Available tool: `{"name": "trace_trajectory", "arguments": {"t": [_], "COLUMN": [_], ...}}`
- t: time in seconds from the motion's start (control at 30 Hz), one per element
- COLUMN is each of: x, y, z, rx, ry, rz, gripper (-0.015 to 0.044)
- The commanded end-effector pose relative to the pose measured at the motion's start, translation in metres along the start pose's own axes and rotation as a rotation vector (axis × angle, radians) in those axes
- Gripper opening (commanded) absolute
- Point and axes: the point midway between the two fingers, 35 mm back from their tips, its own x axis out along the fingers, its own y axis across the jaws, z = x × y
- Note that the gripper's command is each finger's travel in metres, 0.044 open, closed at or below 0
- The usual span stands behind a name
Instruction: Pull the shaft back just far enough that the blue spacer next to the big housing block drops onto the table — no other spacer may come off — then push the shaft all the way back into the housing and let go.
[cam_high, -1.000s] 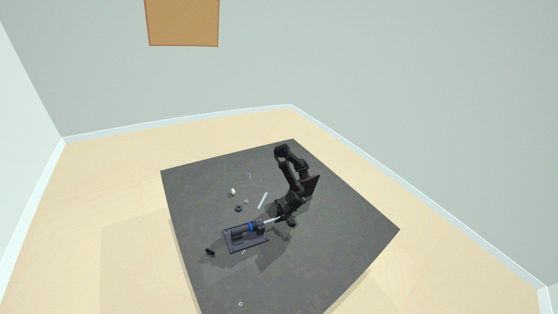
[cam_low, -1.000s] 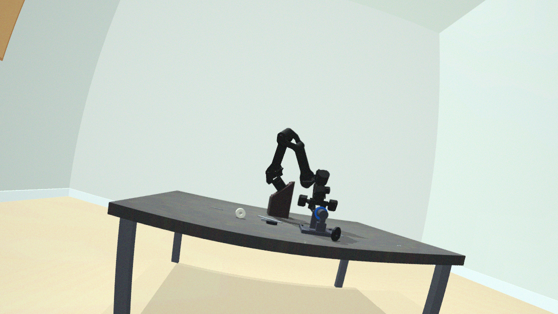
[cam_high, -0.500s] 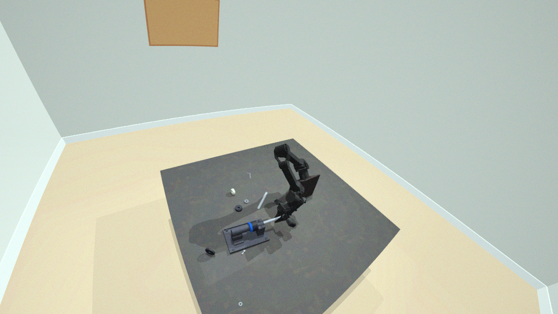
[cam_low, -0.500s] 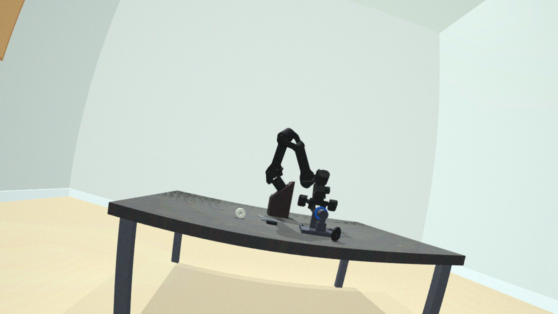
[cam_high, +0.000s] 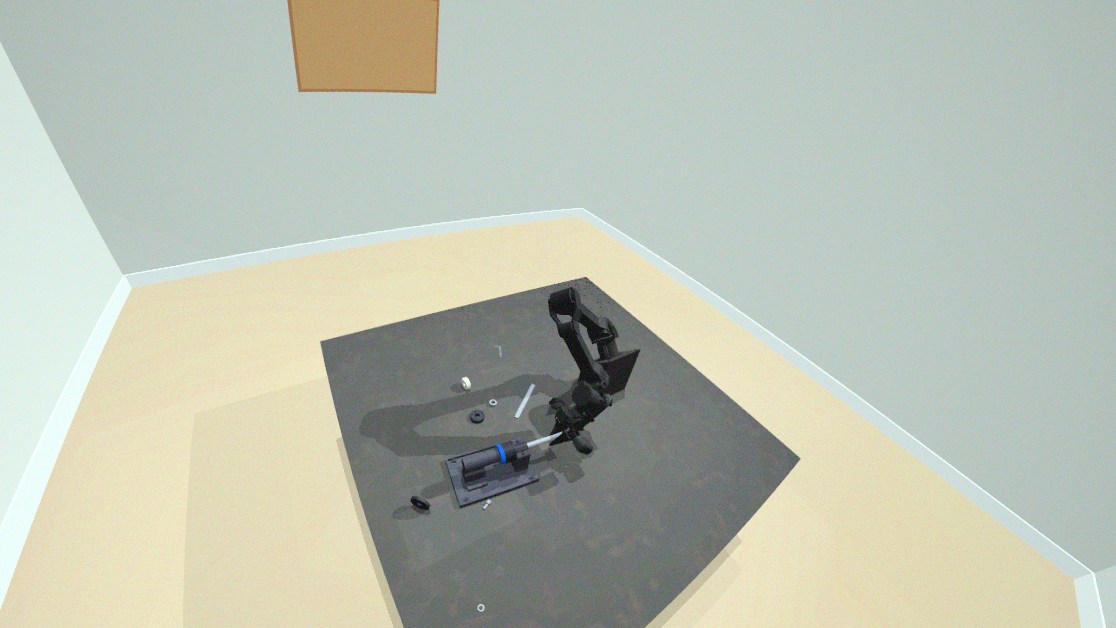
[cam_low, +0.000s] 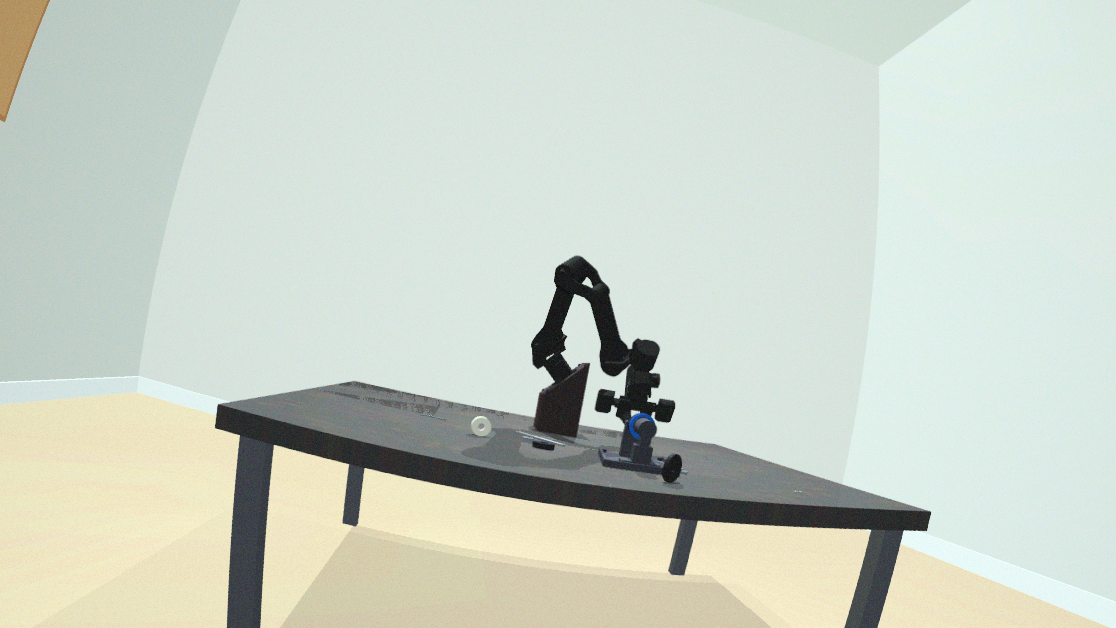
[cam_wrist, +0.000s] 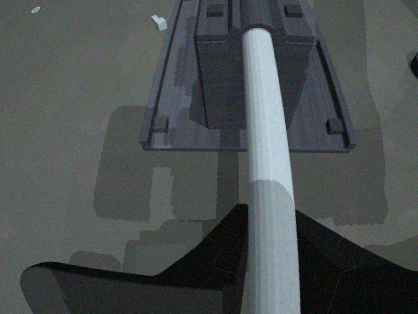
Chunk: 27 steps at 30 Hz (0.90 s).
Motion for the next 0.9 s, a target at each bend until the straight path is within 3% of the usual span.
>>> {"name": "trace_trajectory", "arguments": {"t": [0.0, 0.87], "x": [-0.0013, -0.0034], "y": [0.0001, 0.0001], "z": [-0.0004, -0.0026], "rx": [0.001, 0.001], "ry": [-0.002, -0.002], "rz": [-0.002, -0.002], "gripper": [0.0, 0.0]}}
